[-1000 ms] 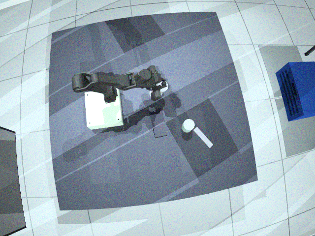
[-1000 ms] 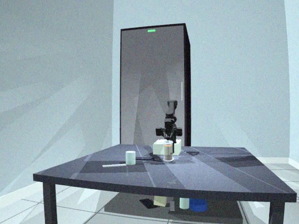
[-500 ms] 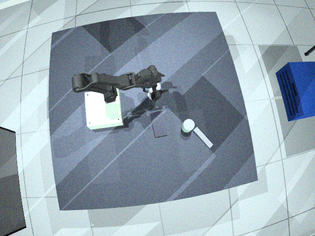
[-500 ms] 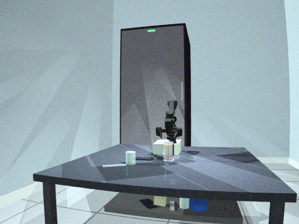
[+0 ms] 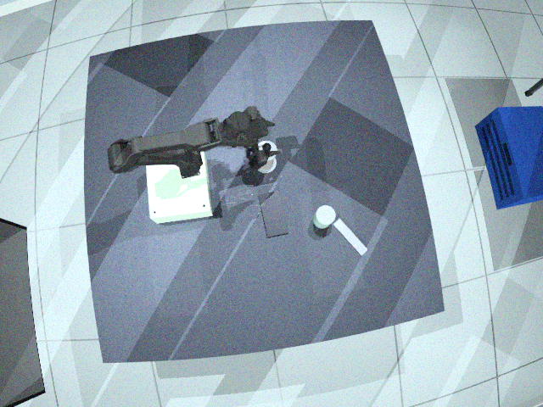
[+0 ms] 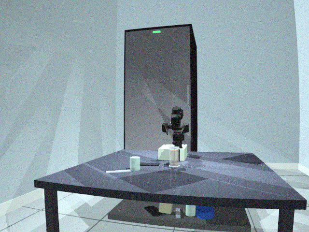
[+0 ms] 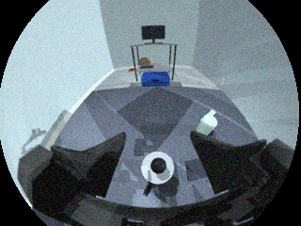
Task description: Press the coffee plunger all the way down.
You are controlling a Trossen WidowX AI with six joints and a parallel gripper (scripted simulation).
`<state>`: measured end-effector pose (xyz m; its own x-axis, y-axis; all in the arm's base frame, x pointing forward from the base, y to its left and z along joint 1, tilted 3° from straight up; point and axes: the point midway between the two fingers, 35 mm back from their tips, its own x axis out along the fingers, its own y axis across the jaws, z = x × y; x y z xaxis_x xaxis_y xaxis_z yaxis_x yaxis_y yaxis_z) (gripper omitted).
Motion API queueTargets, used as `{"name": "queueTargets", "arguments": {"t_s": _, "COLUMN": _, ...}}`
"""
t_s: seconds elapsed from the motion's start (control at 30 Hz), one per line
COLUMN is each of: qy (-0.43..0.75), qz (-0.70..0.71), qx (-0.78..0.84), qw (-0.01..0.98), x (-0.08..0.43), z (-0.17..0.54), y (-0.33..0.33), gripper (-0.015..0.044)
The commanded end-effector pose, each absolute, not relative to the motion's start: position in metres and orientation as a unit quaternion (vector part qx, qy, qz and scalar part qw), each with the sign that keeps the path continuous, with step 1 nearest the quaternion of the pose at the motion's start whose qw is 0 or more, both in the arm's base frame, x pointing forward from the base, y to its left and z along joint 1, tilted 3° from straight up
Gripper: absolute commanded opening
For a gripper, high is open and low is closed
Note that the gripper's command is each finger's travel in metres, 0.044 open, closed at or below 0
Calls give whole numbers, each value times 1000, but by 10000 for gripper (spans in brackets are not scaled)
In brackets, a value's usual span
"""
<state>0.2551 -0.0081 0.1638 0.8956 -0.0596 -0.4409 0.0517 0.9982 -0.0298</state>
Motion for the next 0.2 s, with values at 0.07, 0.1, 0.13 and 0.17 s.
{"name": "queueTargets", "arguments": {"t_s": 0.07, "qy": 228, "qz": -31, "qx": -7, "qw": 973, "x": 229, "z": 183, "y": -8, "gripper": 440}}
{"name": "queueTargets", "arguments": {"t_s": 0.1, "qy": 228, "qz": -31, "qx": -7, "qw": 973, "x": 229, "z": 183, "y": -8, "gripper": 440}}
{"name": "queueTargets", "arguments": {"t_s": 0.13, "qy": 228, "qz": -31, "qx": -7, "qw": 973, "x": 229, "z": 182, "y": -8, "gripper": 440}}
{"name": "queueTargets", "arguments": {"t_s": 0.17, "qy": 228, "qz": -31, "qx": -7, "qw": 973, "x": 229, "z": 182, "y": -8, "gripper": 440}}
